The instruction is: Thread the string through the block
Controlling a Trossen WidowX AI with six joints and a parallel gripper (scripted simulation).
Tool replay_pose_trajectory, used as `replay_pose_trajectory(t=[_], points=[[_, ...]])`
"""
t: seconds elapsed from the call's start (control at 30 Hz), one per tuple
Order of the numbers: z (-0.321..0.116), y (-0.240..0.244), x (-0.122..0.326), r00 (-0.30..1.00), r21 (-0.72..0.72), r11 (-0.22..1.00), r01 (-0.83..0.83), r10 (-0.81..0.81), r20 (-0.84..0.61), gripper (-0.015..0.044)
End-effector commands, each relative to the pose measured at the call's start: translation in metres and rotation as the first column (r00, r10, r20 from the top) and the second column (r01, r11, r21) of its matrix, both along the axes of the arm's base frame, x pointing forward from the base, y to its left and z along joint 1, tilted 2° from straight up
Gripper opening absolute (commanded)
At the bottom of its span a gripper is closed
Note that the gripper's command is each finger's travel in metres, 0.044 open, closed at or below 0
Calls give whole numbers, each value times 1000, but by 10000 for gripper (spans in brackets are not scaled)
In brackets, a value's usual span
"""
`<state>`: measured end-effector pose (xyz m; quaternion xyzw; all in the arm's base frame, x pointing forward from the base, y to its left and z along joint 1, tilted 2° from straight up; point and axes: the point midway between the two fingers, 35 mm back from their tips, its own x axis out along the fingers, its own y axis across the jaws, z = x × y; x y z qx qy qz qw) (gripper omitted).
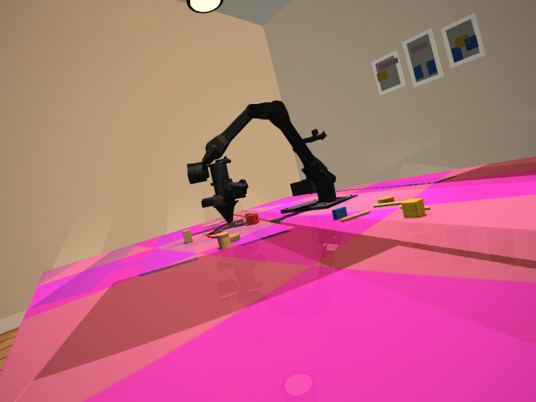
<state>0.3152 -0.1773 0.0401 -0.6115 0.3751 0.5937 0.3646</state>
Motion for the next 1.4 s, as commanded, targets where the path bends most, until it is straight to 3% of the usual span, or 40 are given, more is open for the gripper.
replay_pose_trajectory(t=[0.0, 1.37], points=[[-3, 2, -4, 1000, 2, 1000, 4, -4, -10, 0], [-4, 33, -20, 1000, 4, 1000, 4, -4, -11, 0]])
